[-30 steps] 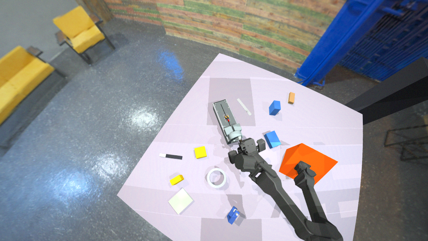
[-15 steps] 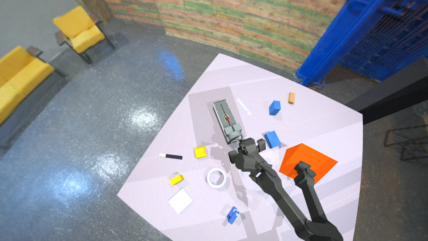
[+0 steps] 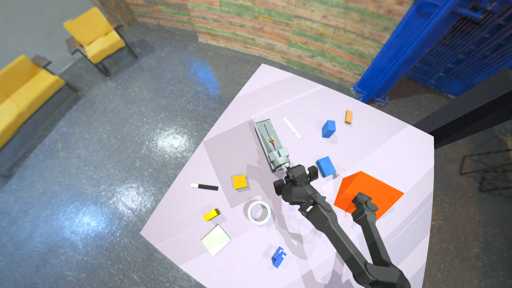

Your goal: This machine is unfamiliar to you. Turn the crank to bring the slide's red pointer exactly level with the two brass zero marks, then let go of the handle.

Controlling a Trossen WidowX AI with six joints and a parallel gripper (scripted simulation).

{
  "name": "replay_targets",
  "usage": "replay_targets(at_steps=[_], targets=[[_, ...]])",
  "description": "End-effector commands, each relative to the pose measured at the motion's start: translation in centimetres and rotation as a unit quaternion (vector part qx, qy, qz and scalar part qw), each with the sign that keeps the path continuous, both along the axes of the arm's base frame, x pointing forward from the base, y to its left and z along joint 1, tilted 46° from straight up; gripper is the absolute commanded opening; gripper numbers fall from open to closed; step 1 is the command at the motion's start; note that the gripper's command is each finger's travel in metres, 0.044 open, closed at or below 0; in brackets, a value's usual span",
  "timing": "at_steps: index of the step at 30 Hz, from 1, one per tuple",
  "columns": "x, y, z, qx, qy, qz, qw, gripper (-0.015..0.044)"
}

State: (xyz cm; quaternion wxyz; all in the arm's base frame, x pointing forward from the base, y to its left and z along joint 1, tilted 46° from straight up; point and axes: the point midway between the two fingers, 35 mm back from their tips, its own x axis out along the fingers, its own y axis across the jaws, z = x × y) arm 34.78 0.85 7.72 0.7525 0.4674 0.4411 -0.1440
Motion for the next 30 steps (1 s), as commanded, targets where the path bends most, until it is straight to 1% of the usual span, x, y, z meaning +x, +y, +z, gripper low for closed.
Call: replay_targets(at_steps=[1, 30], targets=[[-0.53, -0.16, -0.75, -0.002, 0.011, -0.002, 1.0, 0.0], [-0.72, -0.05, -1.29, -0.002, 0.011, -0.002, 1.0, 0.0]])
